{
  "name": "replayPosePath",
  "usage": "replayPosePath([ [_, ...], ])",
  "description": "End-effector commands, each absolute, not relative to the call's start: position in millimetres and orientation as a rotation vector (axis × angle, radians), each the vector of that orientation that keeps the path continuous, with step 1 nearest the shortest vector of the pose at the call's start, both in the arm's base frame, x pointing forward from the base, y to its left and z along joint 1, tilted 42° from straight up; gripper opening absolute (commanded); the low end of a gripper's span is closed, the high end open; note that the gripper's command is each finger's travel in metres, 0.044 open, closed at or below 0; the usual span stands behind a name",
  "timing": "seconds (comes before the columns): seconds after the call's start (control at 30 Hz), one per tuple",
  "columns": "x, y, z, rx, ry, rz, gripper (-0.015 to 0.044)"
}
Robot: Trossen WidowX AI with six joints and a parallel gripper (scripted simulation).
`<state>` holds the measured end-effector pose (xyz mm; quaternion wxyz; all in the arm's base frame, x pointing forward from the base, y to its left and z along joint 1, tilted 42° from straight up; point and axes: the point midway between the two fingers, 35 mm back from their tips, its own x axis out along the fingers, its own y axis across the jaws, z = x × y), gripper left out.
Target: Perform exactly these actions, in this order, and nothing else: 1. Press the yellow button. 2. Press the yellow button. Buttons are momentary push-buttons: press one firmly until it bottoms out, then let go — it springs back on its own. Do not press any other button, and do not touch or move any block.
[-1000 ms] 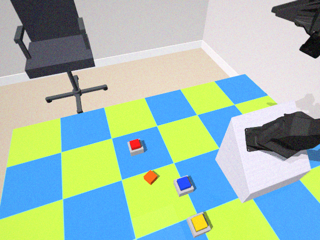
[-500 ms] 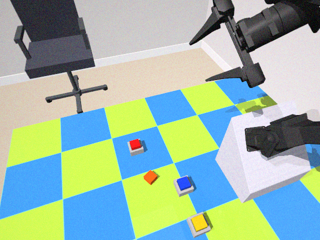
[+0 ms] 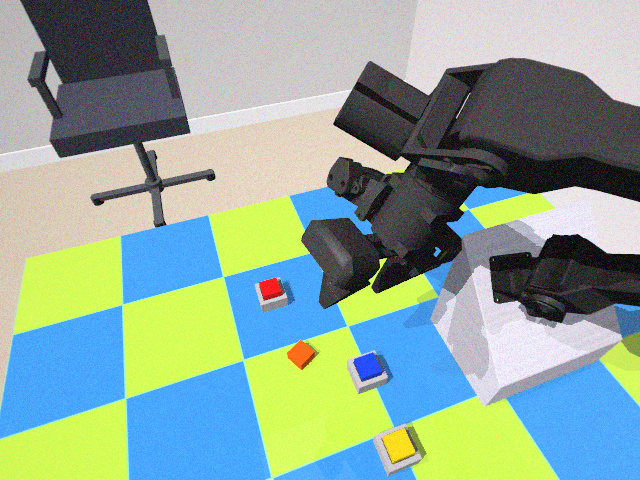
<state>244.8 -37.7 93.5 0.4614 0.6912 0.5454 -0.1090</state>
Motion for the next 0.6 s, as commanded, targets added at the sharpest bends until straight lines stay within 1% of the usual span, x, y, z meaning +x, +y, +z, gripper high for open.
replayPosePath([
  [0.0,243.9,-1.7,89.5,1.435,1.428,-0.090,0.0400],
  [0.17,232.9,54.9,82.4,1.019,1.520,0.224,0.0400],
  [0.37,205.7,112.2,74.4,0.556,1.540,0.600,0.0400],
  [0.47,197.9,123.5,72.7,0.456,1.533,0.684,0.0400],
  [0.57,197.4,124.2,72.6,0.449,1.532,0.690,0.0400],
])
